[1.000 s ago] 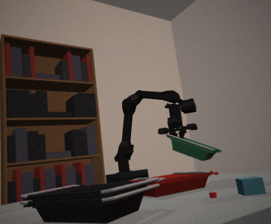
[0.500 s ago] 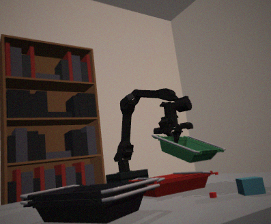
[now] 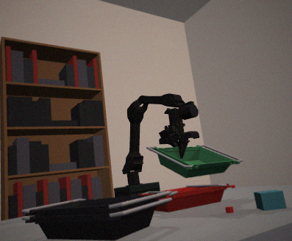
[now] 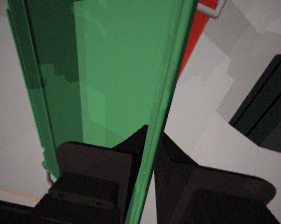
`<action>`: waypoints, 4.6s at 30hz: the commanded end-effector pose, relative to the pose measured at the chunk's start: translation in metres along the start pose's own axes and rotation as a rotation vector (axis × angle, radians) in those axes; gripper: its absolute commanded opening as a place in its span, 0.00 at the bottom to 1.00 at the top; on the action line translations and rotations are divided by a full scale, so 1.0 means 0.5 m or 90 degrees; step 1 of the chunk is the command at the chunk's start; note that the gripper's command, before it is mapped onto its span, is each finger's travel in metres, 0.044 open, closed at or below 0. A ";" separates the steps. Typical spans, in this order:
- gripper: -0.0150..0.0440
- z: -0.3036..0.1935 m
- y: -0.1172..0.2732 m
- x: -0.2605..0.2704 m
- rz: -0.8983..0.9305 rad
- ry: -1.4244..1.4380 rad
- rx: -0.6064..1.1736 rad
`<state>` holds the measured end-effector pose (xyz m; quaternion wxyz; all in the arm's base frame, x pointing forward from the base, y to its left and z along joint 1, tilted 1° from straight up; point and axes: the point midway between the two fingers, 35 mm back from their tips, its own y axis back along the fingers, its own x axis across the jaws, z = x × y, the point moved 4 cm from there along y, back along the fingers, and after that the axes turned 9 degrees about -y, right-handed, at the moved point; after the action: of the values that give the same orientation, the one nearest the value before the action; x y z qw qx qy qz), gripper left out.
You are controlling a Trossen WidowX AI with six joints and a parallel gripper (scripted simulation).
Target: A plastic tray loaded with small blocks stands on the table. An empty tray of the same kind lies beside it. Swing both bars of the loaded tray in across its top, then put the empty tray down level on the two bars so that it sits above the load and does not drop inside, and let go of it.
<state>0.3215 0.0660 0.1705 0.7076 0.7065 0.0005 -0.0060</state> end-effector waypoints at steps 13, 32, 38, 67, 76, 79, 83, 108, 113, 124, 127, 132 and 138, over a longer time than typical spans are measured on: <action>0.25 0.112 0.007 0.014 0.011 -0.138 -0.002; 0.25 0.112 0.007 0.014 0.011 -0.138 -0.002; 0.25 0.112 0.007 0.014 0.011 -0.138 -0.002; 0.25 0.112 -0.015 0.014 0.011 -0.138 -0.002; 0.25 0.112 -0.043 0.013 0.011 -0.138 -0.002; 0.25 0.112 -0.052 0.012 0.011 -0.138 -0.002; 0.25 0.112 -0.064 0.011 0.011 -0.138 -0.002; 0.25 0.111 -0.105 -0.018 0.011 -0.138 -0.002; 0.25 0.111 -0.112 -0.023 0.010 -0.138 -0.002; 0.25 0.111 -0.128 -0.031 0.010 -0.138 -0.002; 0.25 0.110 -0.135 -0.034 0.010 -0.138 -0.002; 0.25 0.110 -0.139 -0.036 0.010 -0.138 -0.002; 0.25 0.110 -0.142 -0.037 0.010 -0.138 -0.002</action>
<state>0.3042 0.0105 0.1052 0.7049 0.7005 -0.0850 -0.0714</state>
